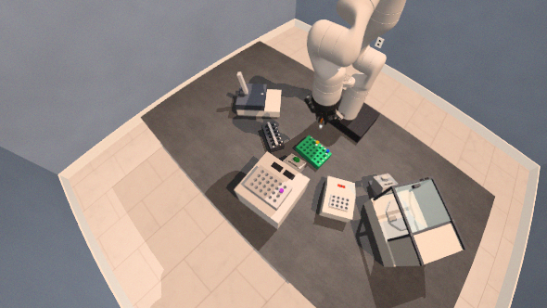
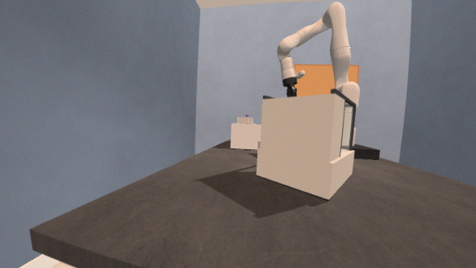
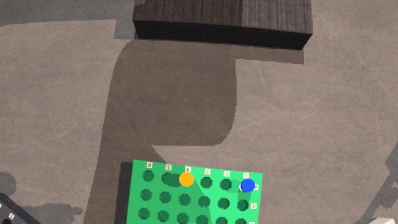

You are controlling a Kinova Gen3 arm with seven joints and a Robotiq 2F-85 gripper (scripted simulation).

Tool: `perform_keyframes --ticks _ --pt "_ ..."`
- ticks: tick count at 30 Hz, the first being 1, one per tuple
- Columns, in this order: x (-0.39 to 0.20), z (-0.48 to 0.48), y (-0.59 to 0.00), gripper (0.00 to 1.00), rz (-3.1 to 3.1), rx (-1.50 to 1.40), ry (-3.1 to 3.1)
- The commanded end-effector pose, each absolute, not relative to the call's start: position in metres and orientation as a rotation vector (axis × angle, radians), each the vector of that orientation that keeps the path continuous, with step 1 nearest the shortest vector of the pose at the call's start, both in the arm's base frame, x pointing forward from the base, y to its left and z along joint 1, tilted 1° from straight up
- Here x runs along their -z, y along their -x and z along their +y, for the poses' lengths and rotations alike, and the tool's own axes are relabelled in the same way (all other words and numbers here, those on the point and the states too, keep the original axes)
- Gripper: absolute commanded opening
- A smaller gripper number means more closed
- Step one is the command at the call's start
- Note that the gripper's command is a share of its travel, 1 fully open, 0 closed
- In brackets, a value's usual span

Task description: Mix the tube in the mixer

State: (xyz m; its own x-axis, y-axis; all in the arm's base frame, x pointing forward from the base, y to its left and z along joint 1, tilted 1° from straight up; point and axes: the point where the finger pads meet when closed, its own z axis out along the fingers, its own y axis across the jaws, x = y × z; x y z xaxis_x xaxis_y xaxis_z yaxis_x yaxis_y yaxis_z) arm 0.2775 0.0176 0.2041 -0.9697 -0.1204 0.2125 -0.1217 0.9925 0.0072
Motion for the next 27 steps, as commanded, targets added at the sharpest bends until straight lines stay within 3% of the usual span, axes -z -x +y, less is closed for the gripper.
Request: perform_keyframes --ticks 1,27 --pt "-0.204 0.018 -0.278 0.21 -2.919 -0.015 -0.249" --pt "-0.204 0.012 -0.351 0.21 -2.919 -0.015 -0.249"
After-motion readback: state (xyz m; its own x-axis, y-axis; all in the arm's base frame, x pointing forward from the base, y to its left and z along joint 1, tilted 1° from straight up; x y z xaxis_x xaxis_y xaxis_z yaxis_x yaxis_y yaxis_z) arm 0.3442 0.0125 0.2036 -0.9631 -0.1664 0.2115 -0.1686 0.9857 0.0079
